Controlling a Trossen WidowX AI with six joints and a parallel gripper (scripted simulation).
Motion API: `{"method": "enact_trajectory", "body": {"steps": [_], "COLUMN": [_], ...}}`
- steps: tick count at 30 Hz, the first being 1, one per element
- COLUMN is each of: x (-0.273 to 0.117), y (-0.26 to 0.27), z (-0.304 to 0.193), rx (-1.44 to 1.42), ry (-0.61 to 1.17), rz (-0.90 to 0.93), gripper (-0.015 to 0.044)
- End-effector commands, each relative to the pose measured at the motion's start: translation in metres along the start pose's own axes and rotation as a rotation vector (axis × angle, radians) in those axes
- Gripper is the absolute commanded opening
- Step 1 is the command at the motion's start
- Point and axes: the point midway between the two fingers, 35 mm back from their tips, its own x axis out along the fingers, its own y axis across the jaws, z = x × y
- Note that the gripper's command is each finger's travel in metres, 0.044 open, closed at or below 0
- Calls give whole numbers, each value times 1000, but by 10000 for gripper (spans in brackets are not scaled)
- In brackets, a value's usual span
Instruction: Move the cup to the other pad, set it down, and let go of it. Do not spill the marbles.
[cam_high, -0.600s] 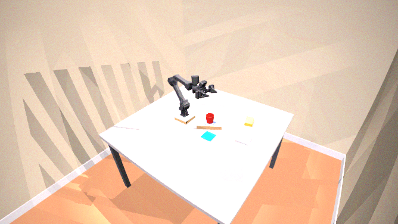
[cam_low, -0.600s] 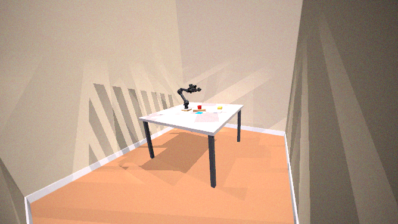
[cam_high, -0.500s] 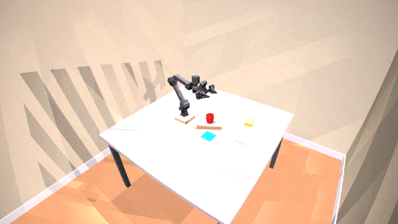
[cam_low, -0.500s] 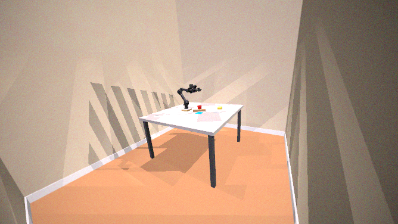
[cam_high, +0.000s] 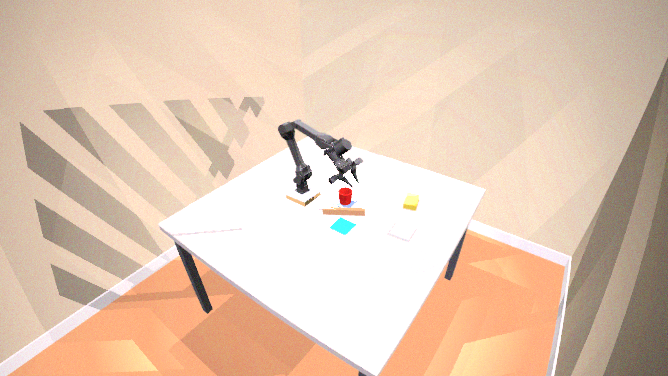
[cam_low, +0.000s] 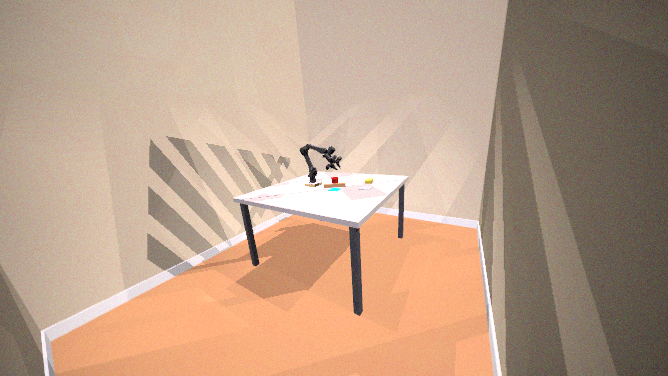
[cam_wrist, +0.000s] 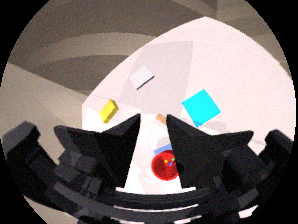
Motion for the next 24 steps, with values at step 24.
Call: {"method": "enact_trajectory", "body": {"steps": [24], "x": [-16], "y": [-39], "z": [-117], "rx": [410], "ry": [518], "rz": [-574], "gripper": [148]}}
